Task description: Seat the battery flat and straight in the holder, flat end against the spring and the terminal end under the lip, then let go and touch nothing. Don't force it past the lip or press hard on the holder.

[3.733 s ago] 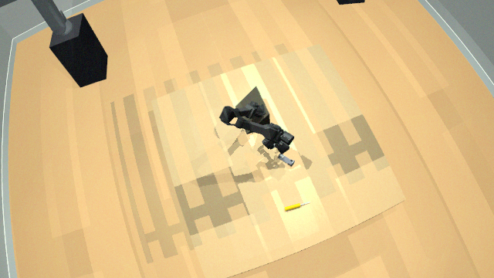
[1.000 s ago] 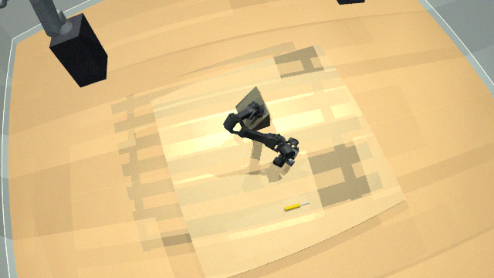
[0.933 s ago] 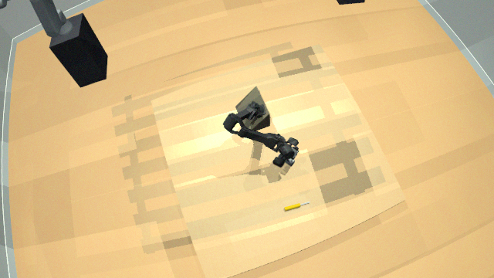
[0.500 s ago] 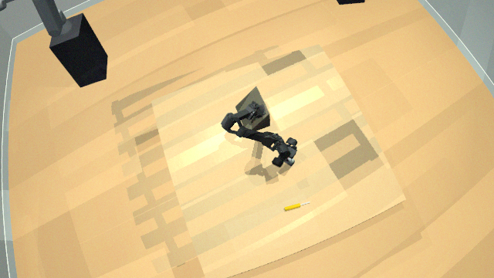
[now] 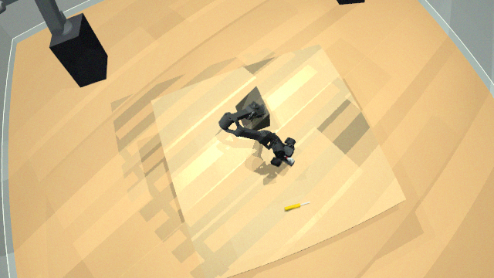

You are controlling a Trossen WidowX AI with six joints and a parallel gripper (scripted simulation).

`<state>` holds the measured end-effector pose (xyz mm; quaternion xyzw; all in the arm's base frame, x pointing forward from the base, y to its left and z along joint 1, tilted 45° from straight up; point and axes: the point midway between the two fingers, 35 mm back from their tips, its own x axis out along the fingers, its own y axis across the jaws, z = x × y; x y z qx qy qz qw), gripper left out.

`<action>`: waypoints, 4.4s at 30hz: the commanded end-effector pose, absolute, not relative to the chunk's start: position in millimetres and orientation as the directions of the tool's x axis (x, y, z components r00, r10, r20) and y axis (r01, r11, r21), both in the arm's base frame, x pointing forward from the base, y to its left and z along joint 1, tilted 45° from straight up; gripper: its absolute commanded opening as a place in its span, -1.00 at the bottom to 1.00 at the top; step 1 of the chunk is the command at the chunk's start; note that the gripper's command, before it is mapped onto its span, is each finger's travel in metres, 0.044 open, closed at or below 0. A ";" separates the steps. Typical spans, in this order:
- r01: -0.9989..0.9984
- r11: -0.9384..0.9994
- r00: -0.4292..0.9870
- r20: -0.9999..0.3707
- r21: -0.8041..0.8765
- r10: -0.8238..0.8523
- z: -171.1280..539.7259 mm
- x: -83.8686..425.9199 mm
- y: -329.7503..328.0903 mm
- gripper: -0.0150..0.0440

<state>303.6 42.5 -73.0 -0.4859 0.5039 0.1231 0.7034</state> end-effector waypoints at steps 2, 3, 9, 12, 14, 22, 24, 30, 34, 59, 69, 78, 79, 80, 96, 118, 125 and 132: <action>-0.666 0.494 0.475 -0.829 -0.559 -0.297 -71.4 303.2 42.0 -0.23; -0.666 0.494 0.475 -0.829 -0.559 -0.296 -71.4 302.9 41.7 -0.23; -0.667 0.494 0.474 -0.829 -0.558 -0.296 -70.5 299.1 37.8 -0.23; -0.667 0.494 0.474 -0.829 -0.557 -0.295 -69.9 297.0 35.8 -0.23; -0.667 0.495 0.474 -0.830 -0.557 -0.295 -69.4 295.6 34.6 -0.23; -0.669 0.495 0.471 -0.832 -0.554 -0.293 -67.2 290.1 30.2 -0.23; -0.670 0.496 0.470 -0.833 -0.553 -0.293 -66.5 288.7 29.2 -0.23; -0.671 0.497 0.466 -0.835 -0.550 -0.294 -65.6 286.7 27.7 -0.23; -0.668 0.508 0.455 -0.839 -0.543 -0.299 -66.4 288.2 28.6 -0.23; -0.665 0.543 0.350 -0.856 -0.513 -0.380 -75.2 294.3 31.4 -0.23; -0.656 0.561 0.308 -0.858 -0.504 -0.411 -77.9 296.1 31.9 -0.23; -0.656 0.566 0.268 -0.855 -0.499 -0.444 -79.4 297.1 31.5 -0.23; -0.656 0.567 0.263 -0.855 -0.499 -0.447 -79.6 297.3 31.4 -0.23; -0.656 0.567 0.259 -0.854 -0.498 -0.451 -79.7 297.4 31.4 -0.23; -0.655 0.573 0.190 -0.841 -0.493 -0.507 -80.7 299.1 30.5 -0.23; -0.655 0.577 0.100 -0.813 -0.488 -0.574 -78.8 302.0 29.0 -0.23; -0.655 0.580 0.075 -0.806 -0.484 -0.588 -78.3 304.0 29.2 -0.23; -0.655 0.582 0.066 -0.804 -0.482 -0.592 -78.5 305.6 29.9 -0.23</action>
